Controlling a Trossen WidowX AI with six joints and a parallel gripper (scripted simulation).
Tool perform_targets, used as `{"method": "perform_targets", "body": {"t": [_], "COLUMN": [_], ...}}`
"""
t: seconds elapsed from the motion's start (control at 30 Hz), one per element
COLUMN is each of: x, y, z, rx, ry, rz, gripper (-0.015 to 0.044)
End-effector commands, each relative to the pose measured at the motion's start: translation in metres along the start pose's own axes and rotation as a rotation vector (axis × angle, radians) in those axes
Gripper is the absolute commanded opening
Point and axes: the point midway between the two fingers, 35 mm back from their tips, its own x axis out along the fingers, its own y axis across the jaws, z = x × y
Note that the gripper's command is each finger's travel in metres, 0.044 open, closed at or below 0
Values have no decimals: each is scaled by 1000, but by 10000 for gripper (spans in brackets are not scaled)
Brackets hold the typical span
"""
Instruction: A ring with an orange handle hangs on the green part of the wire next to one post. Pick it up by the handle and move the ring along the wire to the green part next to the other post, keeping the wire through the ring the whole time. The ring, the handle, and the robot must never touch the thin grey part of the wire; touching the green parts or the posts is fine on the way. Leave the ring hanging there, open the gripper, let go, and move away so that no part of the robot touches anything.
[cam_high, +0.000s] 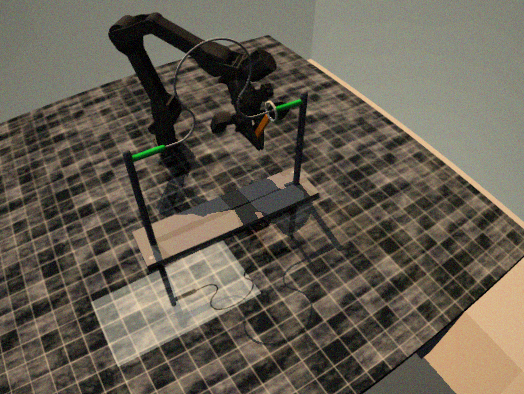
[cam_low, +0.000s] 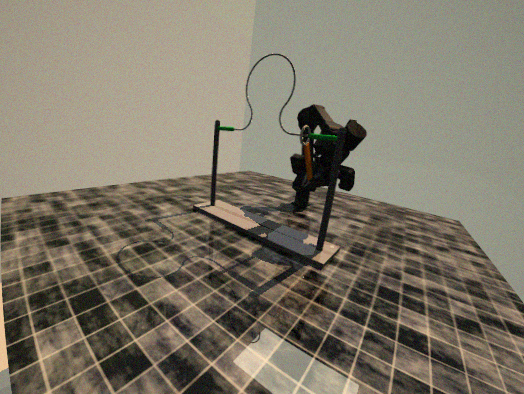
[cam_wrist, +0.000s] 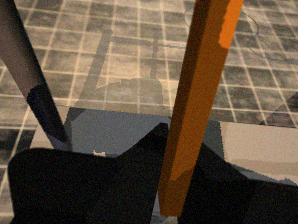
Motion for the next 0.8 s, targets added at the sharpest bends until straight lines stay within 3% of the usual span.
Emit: {"method": "perform_targets", "body": {"t": [0.0,0.77], "x": [-1,-3], "y": [4,26], "z": [0,0], "rx": [2,4], "ry": [-2,-6], "rz": [-4,-3], "gripper": [-150,-150]}}
